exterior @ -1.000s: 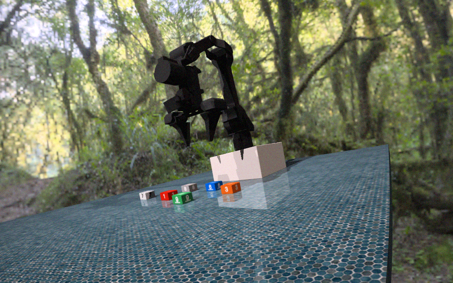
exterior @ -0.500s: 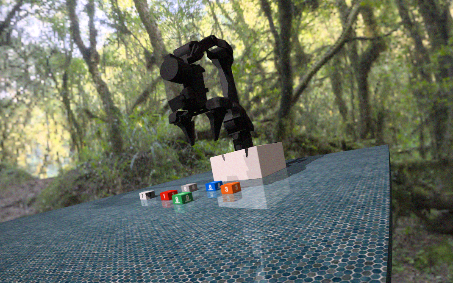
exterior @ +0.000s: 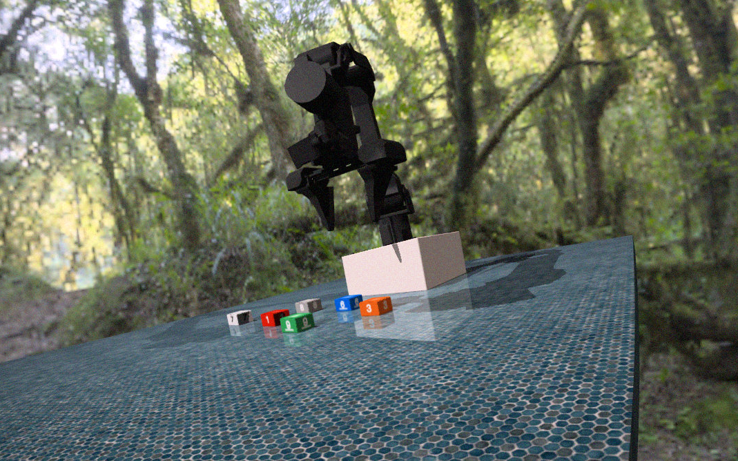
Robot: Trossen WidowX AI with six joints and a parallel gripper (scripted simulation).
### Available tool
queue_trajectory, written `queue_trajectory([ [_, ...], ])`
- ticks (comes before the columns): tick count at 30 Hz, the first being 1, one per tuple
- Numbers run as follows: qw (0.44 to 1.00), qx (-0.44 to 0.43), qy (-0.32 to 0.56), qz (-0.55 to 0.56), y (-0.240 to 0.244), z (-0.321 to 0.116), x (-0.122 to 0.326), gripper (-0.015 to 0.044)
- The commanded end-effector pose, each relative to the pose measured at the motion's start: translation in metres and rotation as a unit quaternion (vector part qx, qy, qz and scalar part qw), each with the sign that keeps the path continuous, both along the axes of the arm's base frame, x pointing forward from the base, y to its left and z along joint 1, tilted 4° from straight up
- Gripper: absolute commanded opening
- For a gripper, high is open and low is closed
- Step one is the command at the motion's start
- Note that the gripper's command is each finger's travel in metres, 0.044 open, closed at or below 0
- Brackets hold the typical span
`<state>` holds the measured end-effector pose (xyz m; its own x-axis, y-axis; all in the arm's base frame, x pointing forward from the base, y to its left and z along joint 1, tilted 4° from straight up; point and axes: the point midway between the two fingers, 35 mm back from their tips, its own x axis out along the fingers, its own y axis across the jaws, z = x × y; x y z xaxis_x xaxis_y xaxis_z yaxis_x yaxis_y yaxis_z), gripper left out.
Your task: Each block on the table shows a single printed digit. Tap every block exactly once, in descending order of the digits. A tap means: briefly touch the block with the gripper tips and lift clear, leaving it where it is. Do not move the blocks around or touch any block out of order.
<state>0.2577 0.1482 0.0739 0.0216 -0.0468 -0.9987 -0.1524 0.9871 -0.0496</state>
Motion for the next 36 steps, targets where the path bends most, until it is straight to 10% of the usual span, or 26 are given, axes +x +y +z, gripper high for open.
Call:
queue_trajectory([
  [1, 1.000, 0.001, 0.002, -0.005, 0.025, -0.002, 0.002, 0.0400],
  [22, 1.000, 0.001, 0.001, -0.005, 0.024, -0.002, 0.005, 0.0400],
  [36, 1.000, -0.003, -0.004, -0.005, -0.044, 0.005, 0.106, 0.0400],
])
